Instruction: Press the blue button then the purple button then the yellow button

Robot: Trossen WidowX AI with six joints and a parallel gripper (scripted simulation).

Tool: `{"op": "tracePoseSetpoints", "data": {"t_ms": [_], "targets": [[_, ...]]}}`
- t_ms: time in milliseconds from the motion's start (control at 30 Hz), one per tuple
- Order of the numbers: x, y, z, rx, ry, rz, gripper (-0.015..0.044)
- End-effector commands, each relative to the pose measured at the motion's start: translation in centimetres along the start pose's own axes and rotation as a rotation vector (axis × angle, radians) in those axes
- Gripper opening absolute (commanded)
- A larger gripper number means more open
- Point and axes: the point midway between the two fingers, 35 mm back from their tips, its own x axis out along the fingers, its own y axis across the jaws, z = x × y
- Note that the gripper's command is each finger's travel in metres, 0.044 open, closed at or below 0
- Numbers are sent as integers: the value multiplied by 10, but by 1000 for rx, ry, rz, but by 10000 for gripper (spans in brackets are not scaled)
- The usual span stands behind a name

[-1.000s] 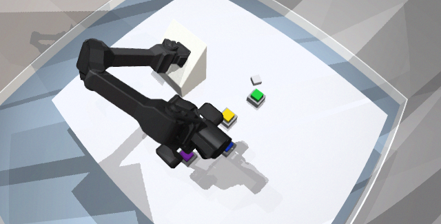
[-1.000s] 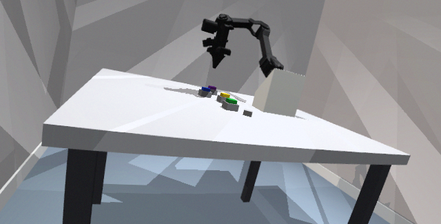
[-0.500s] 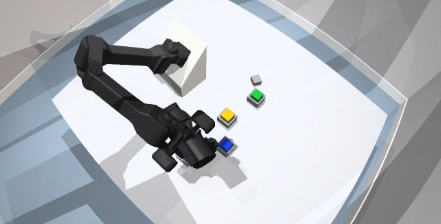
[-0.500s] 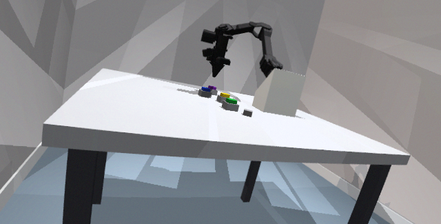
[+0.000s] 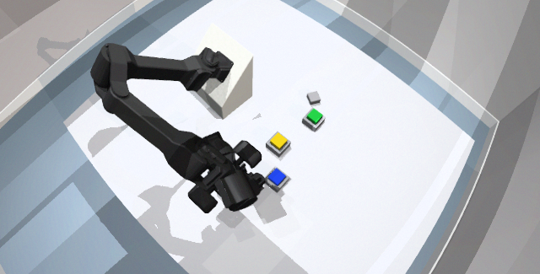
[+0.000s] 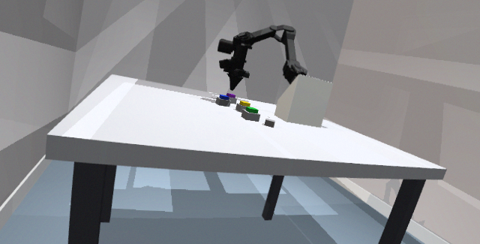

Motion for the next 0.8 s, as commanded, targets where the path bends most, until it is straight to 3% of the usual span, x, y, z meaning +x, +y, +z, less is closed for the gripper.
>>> {"op": "tracePoseSetpoints", "data": {"t_ms": [0, 767], "targets": [[9, 3, -2, -7, 6, 7, 20], [25, 2, -3, -8, 6, 5, 20]]}}
